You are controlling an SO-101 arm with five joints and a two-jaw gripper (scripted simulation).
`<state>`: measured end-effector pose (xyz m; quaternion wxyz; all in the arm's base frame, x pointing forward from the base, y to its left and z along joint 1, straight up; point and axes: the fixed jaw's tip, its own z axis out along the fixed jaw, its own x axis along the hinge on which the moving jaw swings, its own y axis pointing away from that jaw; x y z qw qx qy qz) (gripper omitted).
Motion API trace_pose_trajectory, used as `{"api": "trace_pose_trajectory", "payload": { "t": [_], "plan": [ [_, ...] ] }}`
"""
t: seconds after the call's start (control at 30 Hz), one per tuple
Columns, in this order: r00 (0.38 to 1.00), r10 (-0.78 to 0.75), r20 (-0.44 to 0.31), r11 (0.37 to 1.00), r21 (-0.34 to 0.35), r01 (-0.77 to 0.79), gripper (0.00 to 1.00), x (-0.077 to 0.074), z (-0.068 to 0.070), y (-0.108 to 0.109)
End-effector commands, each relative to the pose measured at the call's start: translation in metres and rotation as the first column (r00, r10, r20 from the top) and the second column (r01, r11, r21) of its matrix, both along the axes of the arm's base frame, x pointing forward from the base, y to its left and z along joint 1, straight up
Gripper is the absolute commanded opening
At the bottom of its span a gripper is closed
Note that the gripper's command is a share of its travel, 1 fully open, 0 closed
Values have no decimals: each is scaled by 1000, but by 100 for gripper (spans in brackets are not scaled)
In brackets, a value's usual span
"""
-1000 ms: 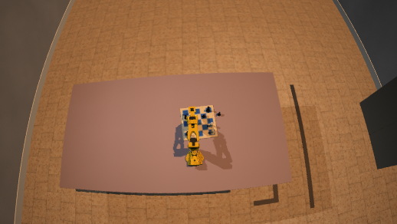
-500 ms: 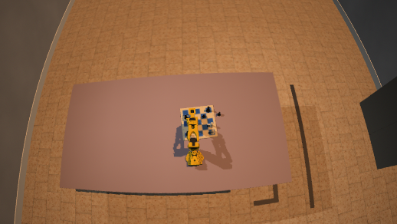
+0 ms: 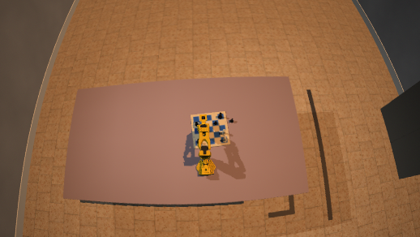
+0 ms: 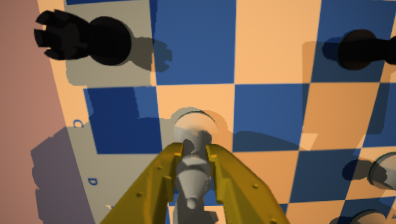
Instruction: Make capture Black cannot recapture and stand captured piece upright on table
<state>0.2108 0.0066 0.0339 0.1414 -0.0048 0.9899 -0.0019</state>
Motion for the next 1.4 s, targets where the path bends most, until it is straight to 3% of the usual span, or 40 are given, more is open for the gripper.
{"api": "trace_pose_trajectory", "payload": {
  "t": [0.0, 0.63, 1.37],
  "plan": [
    [1000, 9, 2, 1000, 1, -9, 0, 0, 2, 2],
    [1000, 8, 2, 1000, 1, -8, 0, 3, 5, 2],
    [1000, 8, 2, 1000, 1, -8, 0, 3, -3, 2]
  ]
}}
